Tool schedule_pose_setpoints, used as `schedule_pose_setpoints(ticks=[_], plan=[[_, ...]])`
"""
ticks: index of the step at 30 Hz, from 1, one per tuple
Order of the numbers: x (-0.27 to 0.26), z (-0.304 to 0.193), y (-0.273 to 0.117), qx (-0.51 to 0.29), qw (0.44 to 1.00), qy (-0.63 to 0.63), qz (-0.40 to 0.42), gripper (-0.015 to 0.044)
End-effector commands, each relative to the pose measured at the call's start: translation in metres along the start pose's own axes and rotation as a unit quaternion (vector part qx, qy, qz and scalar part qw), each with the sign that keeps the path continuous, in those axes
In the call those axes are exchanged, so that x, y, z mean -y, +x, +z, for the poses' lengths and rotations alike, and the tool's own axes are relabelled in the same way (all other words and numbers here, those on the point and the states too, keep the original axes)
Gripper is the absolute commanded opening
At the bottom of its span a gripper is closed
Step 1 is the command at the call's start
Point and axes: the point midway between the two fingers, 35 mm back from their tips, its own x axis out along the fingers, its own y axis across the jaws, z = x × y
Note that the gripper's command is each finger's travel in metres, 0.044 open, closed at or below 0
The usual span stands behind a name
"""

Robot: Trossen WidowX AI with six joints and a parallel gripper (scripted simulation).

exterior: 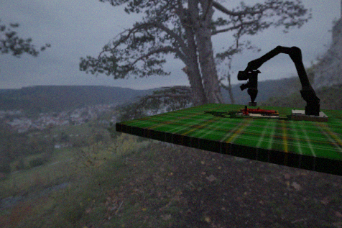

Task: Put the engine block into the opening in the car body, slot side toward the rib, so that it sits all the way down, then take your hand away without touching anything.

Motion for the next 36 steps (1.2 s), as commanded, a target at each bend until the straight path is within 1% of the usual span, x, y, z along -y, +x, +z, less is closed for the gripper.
schedule_pose_setpoints(ticks=[1, 5, 11, 36], plan=[[0.0115, 0.0024, 0.0031, 0.003, 0.999, 0.037, -0.002, 0.0], [0.0179, 0.0024, 0.0058, 0.003, 0.998, 0.061, -0.002, 0.0], [0.0186, 0.0022, 0.0056, 0.003, 0.997, 0.072, -0.002, 0.0157], [0.0196, 0.0019, 0.0057, 0.003, 0.998, 0.057, -0.002, 0.0159]])
